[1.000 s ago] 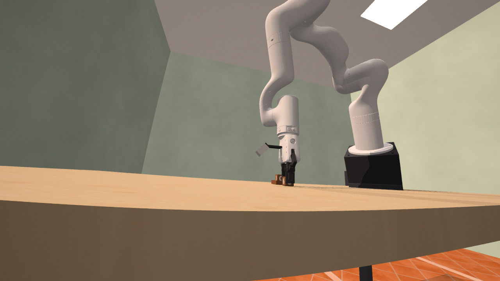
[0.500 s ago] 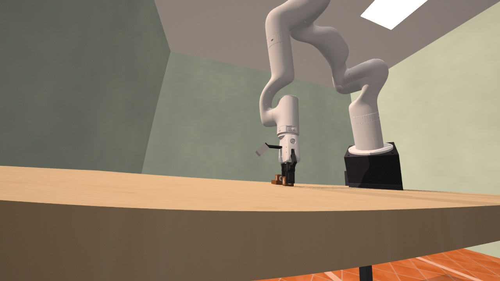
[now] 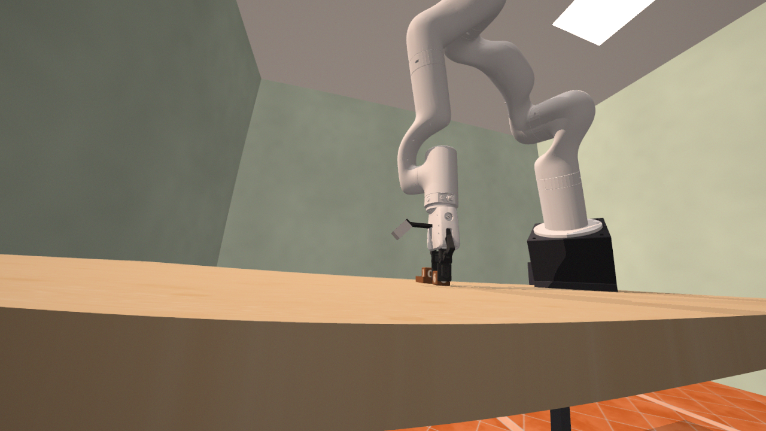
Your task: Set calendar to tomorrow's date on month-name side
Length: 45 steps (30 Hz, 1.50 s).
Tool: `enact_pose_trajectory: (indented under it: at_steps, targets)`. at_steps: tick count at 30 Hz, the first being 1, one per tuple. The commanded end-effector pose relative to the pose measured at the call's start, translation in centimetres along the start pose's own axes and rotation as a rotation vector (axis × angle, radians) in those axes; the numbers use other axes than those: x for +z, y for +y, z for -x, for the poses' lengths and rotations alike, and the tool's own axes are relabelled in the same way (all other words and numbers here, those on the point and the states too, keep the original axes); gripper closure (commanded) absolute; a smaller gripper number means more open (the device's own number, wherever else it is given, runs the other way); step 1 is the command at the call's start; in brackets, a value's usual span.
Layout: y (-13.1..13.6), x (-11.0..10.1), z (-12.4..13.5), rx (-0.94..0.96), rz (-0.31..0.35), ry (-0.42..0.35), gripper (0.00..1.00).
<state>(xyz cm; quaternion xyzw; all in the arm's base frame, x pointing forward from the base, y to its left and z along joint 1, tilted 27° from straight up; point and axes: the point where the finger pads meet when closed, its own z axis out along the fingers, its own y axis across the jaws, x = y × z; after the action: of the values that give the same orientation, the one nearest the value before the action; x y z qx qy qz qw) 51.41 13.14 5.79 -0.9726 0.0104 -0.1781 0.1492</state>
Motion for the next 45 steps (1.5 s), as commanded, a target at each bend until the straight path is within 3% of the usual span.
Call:
enact_pose_trajectory:
  at_steps: [1, 12, 26, 33, 35, 45]
  targets:
    - [0.0, 0.0, -0.1, 0.000, 0.000, 0.001, 0.67]
    - [0.0, 0.0, -0.1, 0.000, 0.000, 0.001, 0.51]
    - [0.0, -0.3, -0.1, 0.000, 0.000, 0.001, 0.51]
    - [0.0, -3.2, -0.1, 0.000, 0.000, 0.001, 0.51]
    - [0.0, -3.2, -0.1, 0.000, 0.000, 0.001, 0.51]
    - [0.0, -8.0, -0.1, 0.000, 0.000, 0.001, 0.51]
